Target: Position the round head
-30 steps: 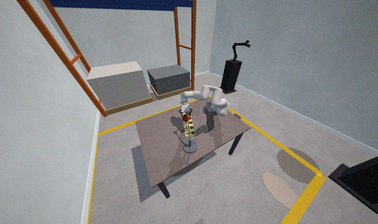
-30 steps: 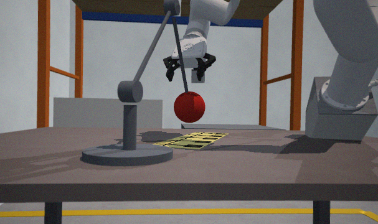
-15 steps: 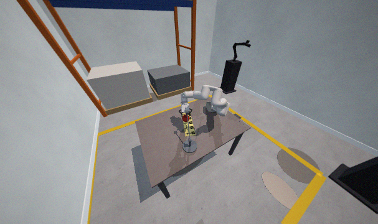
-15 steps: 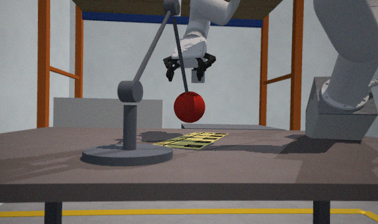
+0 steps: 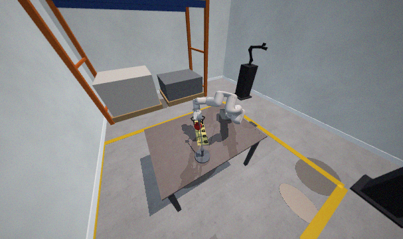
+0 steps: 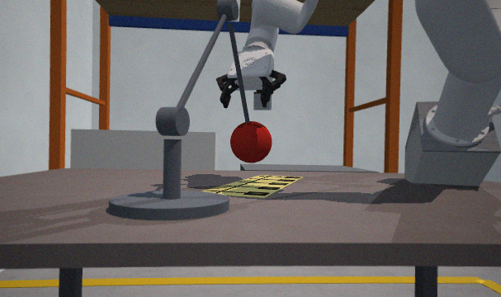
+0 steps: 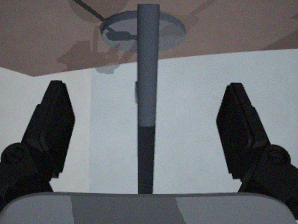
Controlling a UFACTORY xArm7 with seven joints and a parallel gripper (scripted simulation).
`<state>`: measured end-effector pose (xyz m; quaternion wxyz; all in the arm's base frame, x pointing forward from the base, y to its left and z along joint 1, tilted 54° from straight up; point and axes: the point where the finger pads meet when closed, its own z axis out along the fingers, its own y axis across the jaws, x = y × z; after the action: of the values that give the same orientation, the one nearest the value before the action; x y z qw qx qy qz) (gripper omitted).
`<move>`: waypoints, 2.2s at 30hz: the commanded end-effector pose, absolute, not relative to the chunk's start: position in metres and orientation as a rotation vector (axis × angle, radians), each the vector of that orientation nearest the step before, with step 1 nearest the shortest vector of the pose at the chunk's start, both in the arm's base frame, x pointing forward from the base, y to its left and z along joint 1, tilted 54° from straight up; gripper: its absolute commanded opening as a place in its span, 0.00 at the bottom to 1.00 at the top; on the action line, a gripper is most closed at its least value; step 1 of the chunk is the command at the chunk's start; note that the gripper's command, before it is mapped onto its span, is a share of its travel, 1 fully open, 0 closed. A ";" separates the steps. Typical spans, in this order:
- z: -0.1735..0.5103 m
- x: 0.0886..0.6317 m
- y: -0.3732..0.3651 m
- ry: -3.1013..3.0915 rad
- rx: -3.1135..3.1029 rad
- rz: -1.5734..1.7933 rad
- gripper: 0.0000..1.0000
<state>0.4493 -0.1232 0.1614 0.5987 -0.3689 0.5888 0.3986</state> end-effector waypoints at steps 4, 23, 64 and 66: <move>0.162 0.449 -0.125 1.368 -0.856 0.919 1.00; 0.162 0.449 -0.125 1.368 -0.856 0.919 1.00; 0.158 0.399 -0.234 1.371 -0.854 0.917 1.00; 0.158 0.399 -0.235 1.371 -0.854 0.917 1.00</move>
<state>0.4011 -0.2283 0.1572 0.5987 -0.3678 0.5904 0.3971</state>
